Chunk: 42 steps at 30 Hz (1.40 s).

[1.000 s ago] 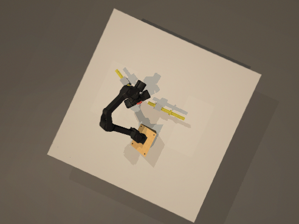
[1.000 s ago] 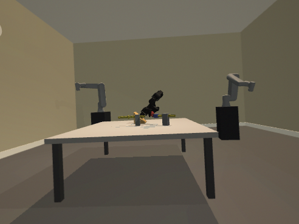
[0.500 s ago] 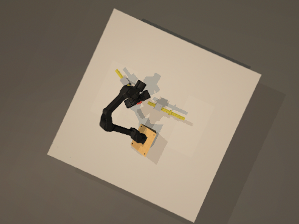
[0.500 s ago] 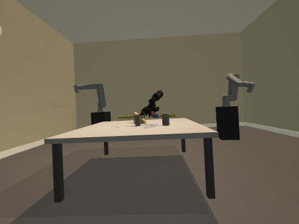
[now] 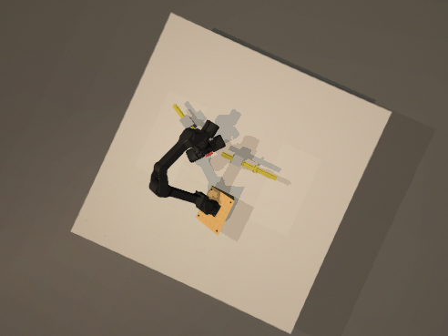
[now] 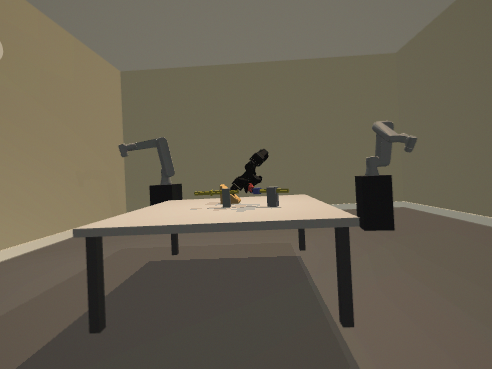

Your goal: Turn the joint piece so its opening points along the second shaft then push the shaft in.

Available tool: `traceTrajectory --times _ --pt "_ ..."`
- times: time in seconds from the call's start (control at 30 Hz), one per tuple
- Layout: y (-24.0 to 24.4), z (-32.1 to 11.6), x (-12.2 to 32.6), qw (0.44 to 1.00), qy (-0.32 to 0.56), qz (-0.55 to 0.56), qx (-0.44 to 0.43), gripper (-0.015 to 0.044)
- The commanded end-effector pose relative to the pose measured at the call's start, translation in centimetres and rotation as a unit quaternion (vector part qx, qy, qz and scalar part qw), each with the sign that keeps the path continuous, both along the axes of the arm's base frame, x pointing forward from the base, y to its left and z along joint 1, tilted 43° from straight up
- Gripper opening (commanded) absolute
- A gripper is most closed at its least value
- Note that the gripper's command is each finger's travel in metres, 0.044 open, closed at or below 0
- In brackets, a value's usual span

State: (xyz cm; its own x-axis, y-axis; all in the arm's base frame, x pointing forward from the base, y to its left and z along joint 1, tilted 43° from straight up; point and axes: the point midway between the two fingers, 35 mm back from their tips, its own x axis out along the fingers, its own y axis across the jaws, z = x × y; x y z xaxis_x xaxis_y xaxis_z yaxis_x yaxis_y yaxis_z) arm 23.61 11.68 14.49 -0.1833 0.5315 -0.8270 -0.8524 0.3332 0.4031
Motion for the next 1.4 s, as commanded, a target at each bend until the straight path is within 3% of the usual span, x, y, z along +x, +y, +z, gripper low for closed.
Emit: traceTrajectory --times 0.0,0.33,0.53,0.77,1.37 --pt "0.1 0.0 0.0 1.000 -0.001 -0.002 0.001 0.0182" --pt "0.0 0.0 0.0 1.000 0.000 0.000 0.000 0.0147" --pt "0.0 0.0 0.0 1.000 0.000 0.000 0.000 0.0000" --pt "0.0 -0.1 0.0 1.000 -0.010 0.003 0.011 0.0000" --pt "0.1 -1.4 0.5 0.980 -0.120 0.045 0.149 0.0000"
